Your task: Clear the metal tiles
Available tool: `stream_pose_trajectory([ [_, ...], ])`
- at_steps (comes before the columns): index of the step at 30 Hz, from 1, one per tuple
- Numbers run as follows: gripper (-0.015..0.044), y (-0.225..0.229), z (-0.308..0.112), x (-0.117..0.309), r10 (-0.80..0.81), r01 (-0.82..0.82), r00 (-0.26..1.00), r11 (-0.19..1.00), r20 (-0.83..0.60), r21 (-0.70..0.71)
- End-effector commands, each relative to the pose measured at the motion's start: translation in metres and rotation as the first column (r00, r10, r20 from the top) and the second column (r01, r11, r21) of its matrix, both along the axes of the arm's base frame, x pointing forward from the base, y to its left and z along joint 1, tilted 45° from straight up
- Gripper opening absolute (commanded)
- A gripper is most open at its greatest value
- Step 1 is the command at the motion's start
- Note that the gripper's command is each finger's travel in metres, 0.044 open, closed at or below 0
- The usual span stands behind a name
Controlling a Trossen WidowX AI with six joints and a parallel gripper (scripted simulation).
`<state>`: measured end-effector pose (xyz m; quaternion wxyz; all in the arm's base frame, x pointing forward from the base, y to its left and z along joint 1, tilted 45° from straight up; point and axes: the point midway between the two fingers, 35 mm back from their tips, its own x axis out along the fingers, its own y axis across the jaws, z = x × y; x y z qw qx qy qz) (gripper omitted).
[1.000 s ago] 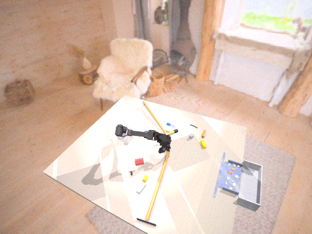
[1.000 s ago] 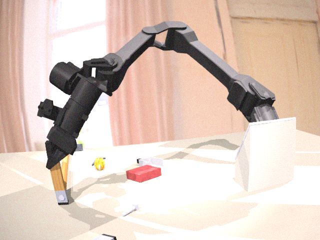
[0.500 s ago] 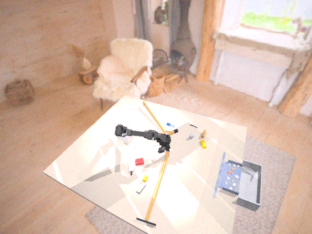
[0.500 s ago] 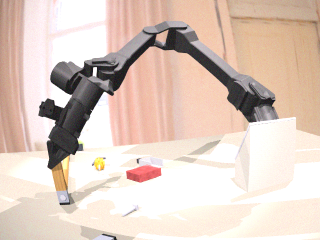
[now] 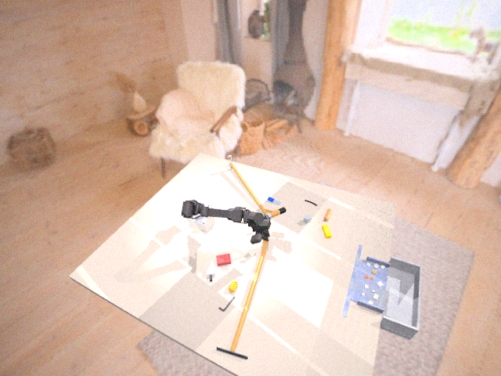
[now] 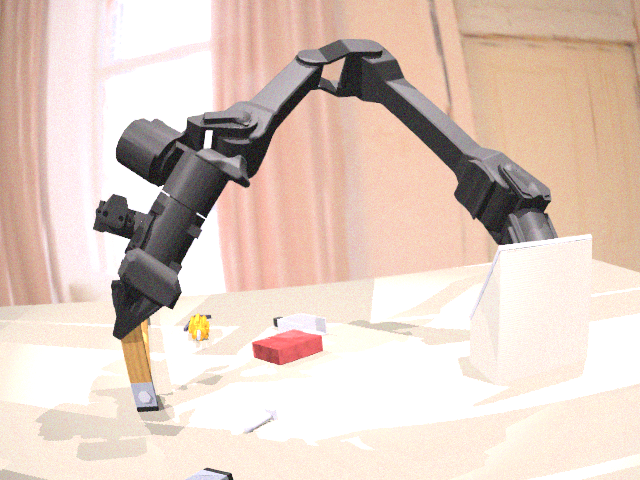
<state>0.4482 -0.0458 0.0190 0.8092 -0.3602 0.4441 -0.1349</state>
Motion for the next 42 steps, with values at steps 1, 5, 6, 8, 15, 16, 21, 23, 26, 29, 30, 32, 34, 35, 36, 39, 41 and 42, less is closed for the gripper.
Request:
stream_pose_trajectory([
  [1,0.0000,0.004,0.005,-0.005,-0.001,0.001,1.000,1.000,0.018,0.003],
  [5,0.0000,0.005,0.004,-0.011,-0.002,0.001,1.000,1.000,0.017,0.004],
  [6,0.0000,0.005,0.004,-0.012,-0.002,0.001,1.000,1.000,0.017,0.004],
  [8,0.0000,0.006,0.004,-0.016,-0.002,0.001,1.000,1.000,0.017,0.004],
  [15,0.0000,0.008,0.004,-0.026,-0.002,0.001,1.000,1.000,0.016,0.004],
  [16,0.0000,0.008,0.003,-0.028,-0.002,0.001,1.000,1.000,0.016,0.004],
  [21,0.0000,0.009,0.003,-0.036,-0.002,0.001,1.000,1.000,0.016,0.004],
  [23,0.0000,0.009,0.003,-0.039,-0.002,0.001,1.000,1.000,0.015,0.004],
  [26,0.0000,0.010,0.002,-0.043,-0.001,0.001,1.000,1.000,0.015,0.004],
  [29,0.0000,0.011,0.002,-0.048,-0.001,0.001,1.000,1.000,0.015,0.004],
  [30,0.0000,0.011,0.002,-0.050,-0.001,0.001,1.000,1.000,0.015,0.004],
  [32,0.0000,0.011,0.001,-0.053,-0.001,0.001,1.000,1.000,0.015,0.004],
  [34,0.0000,0.011,0.001,-0.056,-0.001,0.001,1.000,1.000,0.015,0.004],
  [35,0.0000,0.012,0.001,-0.058,-0.001,0.001,1.000,1.000,0.014,0.004],
  [36,0.0000,0.012,0.001,-0.059,-0.001,0.001,1.000,1.000,0.014,0.004],
  [39,0.0000,0.012,0.000,-0.064,-0.001,0.001,1.000,1.000,0.014,0.004],
  [41,0.0000,0.012,0.000,-0.067,-0.001,0.001,1.000,1.000,0.014,0.004],
  [42,0.0000,0.012,0.000,-0.069,-0.001,0.001,1.000,1.000,0.014,0.004],
])
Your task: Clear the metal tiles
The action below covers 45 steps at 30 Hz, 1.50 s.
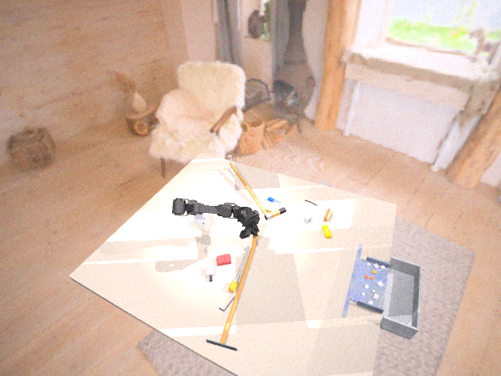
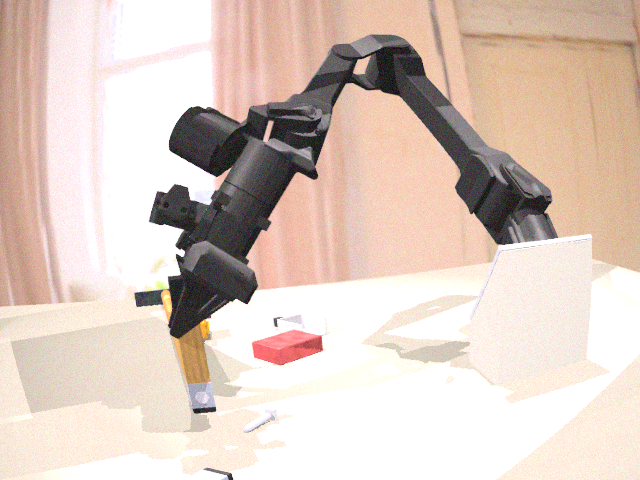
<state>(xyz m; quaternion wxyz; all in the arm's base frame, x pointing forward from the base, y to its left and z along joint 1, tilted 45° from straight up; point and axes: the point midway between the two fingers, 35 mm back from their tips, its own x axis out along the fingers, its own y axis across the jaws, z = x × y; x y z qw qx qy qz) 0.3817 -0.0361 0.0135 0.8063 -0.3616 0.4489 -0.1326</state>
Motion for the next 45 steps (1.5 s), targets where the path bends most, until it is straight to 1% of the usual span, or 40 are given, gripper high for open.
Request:
stream_pose_trajectory([
  [1,0.0000,0.003,0.005,-0.004,-0.002,0.002,1.000,1.000,0.026,0.005],
  [18,0.0000,0.004,0.002,-0.032,-0.002,0.002,1.000,1.000,0.025,0.005],
  [24,0.0000,0.003,0.000,-0.032,0.008,-0.008,1.000,1.000,0.015,0.005],
  [36,0.0315,0.003,-0.002,-0.033,0.003,-0.003,1.000,1.000,0.002,0.000],
  [40,0.0420,0.011,0.004,-0.030,0.007,-0.007,1.000,1.000,0.002,0.003],
  [41,0.0440,0.014,0.007,-0.029,0.008,-0.008,1.000,1.000,0.002,0.005],
  [45,0.0440,0.027,0.019,-0.027,0.015,-0.015,1.000,1.000,0.001,0.009],
])
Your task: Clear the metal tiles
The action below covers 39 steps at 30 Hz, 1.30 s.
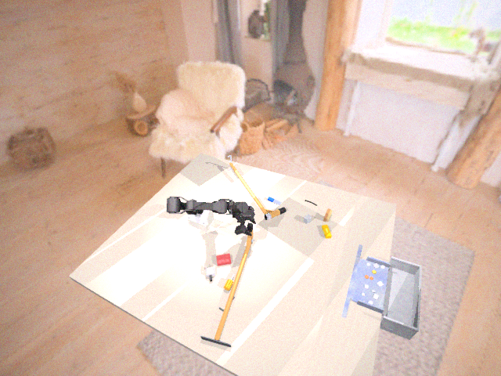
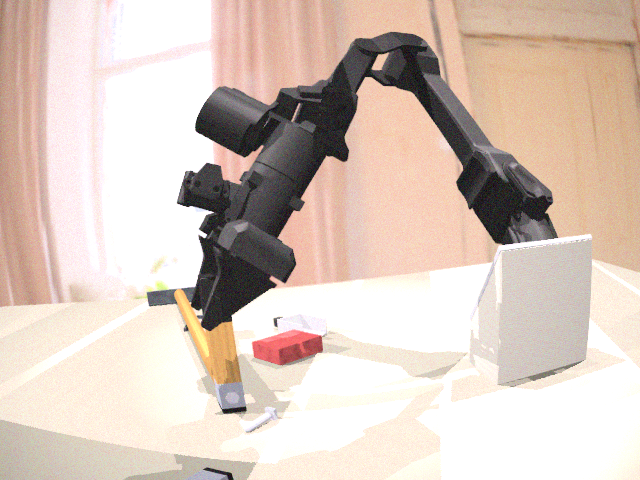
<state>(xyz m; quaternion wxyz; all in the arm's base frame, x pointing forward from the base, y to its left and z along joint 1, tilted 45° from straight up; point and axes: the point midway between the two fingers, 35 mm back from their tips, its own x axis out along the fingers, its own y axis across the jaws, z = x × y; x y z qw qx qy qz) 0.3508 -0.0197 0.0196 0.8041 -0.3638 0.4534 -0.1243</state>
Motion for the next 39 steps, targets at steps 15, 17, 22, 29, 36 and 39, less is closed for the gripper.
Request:
stream_pose_trajectory([
  [15,0.0387,0.039,0.046,0.006,0.024,-0.024,1.000,1.000,0.005,-0.003],
  [17,0.0335,0.035,0.050,0.009,0.030,-0.030,0.999,0.999,-0.017,-0.023],
  [22,0.0204,0.023,0.060,0.015,0.049,-0.055,0.995,0.995,-0.085,-0.078],
  [29,0.0020,0.007,0.075,0.022,0.071,-0.099,0.980,0.985,-0.186,-0.144],
  [36,0.0000,-0.010,0.091,0.027,0.089,-0.151,0.953,0.969,-0.291,-0.198],
  [39,0.0000,-0.016,0.097,0.028,0.099,-0.180,0.935,0.960,-0.340,-0.216],
])
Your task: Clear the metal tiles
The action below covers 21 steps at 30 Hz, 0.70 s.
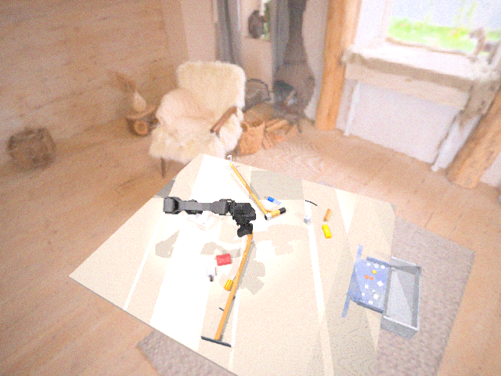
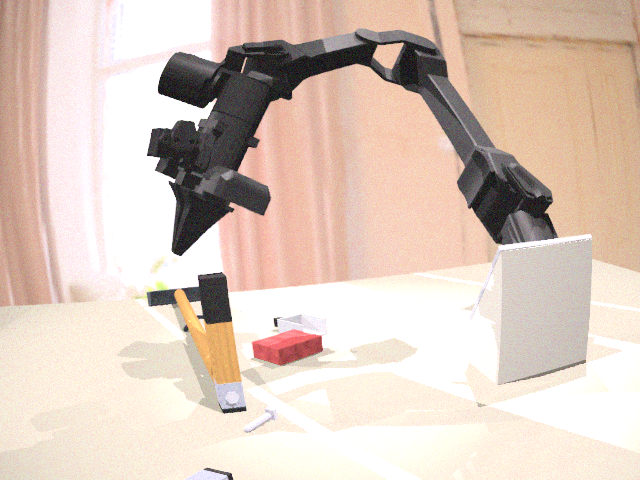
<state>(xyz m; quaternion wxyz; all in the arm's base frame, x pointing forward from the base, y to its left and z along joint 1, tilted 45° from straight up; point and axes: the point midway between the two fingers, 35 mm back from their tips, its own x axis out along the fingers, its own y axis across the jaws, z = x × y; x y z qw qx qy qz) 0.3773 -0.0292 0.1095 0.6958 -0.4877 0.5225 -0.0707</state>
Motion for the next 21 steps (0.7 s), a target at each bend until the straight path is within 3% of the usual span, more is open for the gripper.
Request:
stream_pose_trajectory([
  [1,0.0000,-0.009,0.009,0.002,0.026,-0.029,0.997,0.999,-0.070,-0.042],
  [21,0.0000,-0.049,0.051,0.001,0.126,-0.203,0.901,0.968,-0.416,-0.147],
])
